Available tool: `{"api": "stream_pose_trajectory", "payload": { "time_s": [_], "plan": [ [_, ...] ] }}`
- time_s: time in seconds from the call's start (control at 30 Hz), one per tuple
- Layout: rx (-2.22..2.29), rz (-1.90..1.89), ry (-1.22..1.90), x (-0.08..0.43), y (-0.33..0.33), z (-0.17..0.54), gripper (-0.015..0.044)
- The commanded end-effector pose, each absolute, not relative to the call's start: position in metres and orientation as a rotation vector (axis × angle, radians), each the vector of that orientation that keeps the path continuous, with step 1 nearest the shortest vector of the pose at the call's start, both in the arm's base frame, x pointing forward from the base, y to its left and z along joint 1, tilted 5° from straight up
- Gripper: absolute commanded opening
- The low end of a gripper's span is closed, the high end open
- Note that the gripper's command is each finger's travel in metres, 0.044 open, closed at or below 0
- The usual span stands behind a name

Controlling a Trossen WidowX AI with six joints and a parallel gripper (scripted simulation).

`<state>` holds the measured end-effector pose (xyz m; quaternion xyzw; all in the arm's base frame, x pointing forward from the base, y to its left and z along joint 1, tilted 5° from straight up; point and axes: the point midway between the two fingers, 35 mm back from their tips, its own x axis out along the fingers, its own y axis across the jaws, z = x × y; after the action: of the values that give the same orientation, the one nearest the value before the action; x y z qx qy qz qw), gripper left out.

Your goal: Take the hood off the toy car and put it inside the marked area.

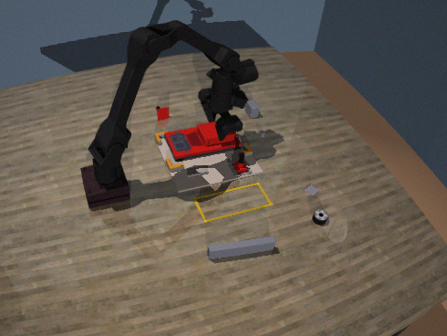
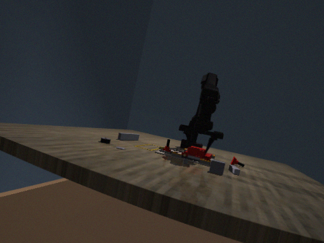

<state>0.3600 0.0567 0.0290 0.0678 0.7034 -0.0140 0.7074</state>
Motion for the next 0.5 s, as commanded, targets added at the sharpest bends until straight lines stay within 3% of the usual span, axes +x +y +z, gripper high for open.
{"api": "stream_pose_trajectory", "payload": {
  "time_s": [0.0,0.17,0.47],
  "plan": [
    [0.149,-0.033,1.562,0.3599,0.0562,0.0311,0.0137],
    [0.149,-0.032,1.562,0.36,0.056,0.0344,0.0006],
    [0.149,-0.032,1.563,0.3601,0.0556,0.0403,0.0]
  ]
}}
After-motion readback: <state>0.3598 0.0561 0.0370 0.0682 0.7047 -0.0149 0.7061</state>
